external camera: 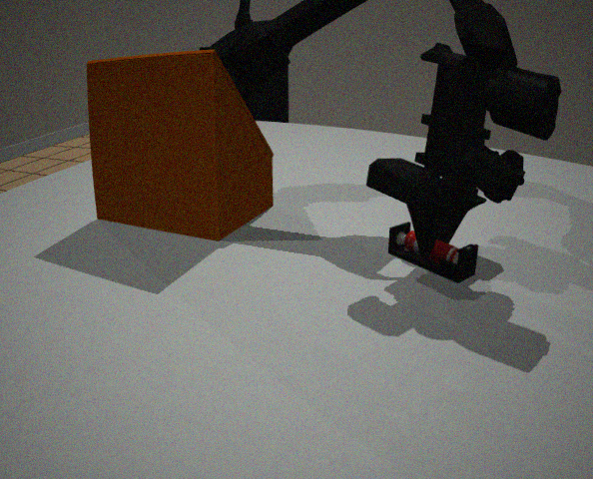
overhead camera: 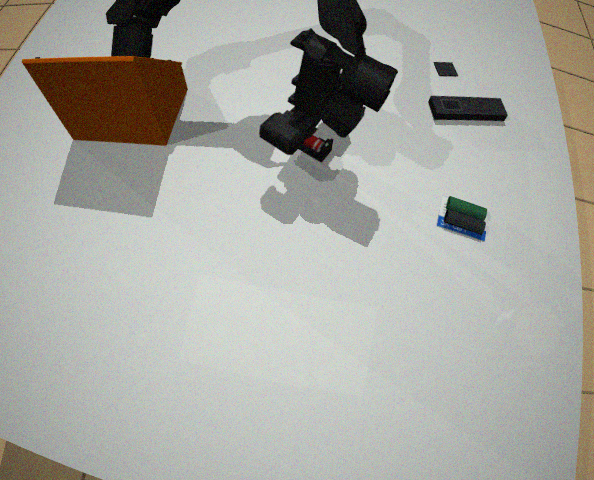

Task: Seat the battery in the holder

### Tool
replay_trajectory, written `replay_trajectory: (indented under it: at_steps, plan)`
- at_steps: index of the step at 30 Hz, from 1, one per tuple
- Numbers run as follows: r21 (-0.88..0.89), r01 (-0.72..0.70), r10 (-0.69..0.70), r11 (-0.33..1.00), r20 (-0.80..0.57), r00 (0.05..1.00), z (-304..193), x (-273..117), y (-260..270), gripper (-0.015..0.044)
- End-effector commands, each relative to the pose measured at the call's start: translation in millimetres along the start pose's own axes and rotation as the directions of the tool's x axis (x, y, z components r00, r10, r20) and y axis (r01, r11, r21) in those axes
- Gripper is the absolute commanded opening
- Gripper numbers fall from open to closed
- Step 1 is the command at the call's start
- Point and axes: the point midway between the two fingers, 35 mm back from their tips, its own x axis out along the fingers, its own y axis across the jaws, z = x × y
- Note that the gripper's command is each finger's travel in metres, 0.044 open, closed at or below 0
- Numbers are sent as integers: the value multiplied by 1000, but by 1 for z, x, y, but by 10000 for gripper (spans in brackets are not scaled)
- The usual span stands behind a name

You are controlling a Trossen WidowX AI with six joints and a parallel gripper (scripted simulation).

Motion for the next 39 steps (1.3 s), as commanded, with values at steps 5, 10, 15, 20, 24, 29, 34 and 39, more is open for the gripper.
replay_trajectory:
  at_steps: [5,10,15,20,24,29,34,39]
  plan:
    - [0,0,0,1000,-3,1000,6,0,1,71]
    - [-1,0,0,1000,3,1000,8,0,1,71]
    - [0,0,0,1000,5,1000,8,0,1,71]
    - [-1,0,0,1000,5,1000,8,0,1,71]
    - [-1,0,0,1000,5,1000,8,0,1,173]
    - [-1,0,0,1000,4,1000,7,-4,0,173]
    - [-1,0,0,1000,4,1000,6,-14,-1,173]
    - [3,-6,6,1000,6,1000,7,-19,-2,226]
